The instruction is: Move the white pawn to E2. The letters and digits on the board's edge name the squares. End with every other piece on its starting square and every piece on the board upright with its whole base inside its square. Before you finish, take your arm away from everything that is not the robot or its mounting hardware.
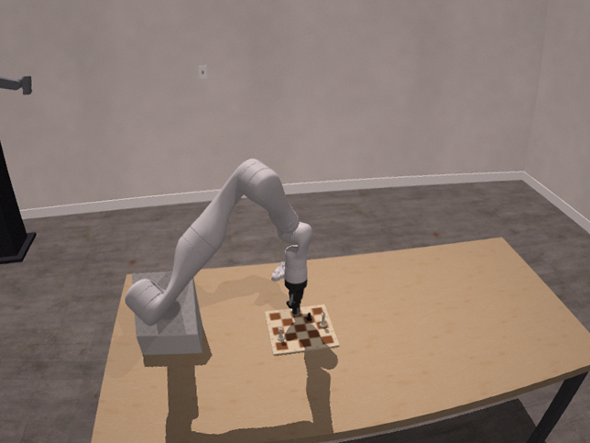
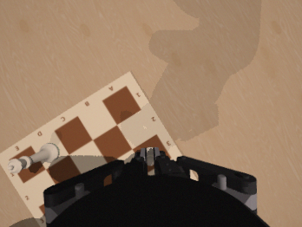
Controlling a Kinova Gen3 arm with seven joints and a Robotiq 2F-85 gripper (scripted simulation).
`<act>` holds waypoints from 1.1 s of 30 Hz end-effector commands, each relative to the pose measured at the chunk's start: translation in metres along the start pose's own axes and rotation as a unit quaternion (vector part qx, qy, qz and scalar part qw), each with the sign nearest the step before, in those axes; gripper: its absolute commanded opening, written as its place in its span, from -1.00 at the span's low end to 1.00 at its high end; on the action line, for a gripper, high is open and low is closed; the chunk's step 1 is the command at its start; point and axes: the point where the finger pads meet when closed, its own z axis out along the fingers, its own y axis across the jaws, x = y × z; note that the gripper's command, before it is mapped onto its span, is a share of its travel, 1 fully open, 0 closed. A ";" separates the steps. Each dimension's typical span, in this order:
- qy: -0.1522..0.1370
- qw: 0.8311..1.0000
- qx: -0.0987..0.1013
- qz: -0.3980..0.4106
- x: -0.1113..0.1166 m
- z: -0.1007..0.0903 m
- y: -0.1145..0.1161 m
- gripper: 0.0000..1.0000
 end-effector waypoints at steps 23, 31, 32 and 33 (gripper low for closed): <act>0.000 1.000 0.000 0.000 0.000 -0.100 0.000 -1.00; 0.000 1.000 0.000 0.000 0.000 -0.100 0.000 -1.00; 0.000 1.000 0.000 0.000 0.000 -0.100 0.000 -1.00; 0.000 1.000 0.000 0.000 0.000 -0.100 0.000 -1.00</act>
